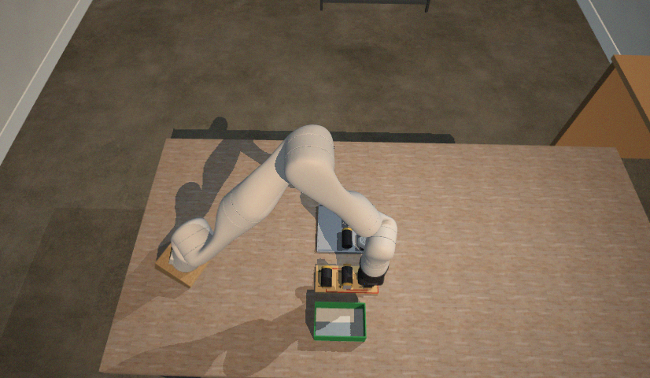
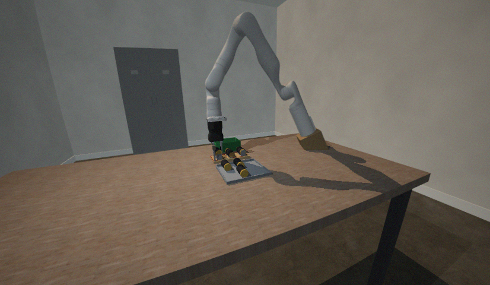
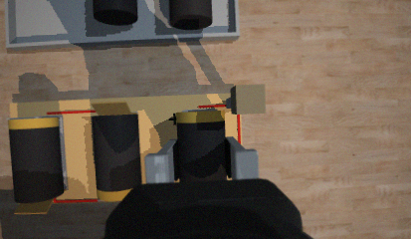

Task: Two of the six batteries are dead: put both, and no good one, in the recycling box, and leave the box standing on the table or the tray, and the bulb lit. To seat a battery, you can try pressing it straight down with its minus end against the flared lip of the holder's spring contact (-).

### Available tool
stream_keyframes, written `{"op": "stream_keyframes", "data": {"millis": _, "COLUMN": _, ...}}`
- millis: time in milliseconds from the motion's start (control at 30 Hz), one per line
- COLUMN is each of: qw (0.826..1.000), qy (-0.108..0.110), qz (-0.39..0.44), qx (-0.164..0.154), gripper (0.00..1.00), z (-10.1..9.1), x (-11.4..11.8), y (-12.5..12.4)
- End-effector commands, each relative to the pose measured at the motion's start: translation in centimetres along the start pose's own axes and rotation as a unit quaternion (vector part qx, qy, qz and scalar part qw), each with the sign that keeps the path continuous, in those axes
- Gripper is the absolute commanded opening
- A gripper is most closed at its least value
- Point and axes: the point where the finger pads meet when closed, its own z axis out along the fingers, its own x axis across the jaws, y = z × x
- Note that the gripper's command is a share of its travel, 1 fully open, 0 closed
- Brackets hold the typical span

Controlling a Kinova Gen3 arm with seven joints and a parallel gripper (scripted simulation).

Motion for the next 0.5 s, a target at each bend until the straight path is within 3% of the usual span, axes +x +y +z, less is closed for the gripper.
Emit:
{"op": "stream_keyframes", "data": {"millis": 0, "qw": 1.000, "qy": -0.003, "qz": 0.002, "qx": -0.003, "gripper": 0.57, "z": 0.66, "x": -0.19, "y": 0.33}}
{"op": "stream_keyframes", "data": {"millis": 467, "qw": 1.000, "qy": -0.003, "qz": 0.002, "qx": -0.003, "gripper": 0.57, "z": 1.39, "x": -0.19, "y": 0.33}}
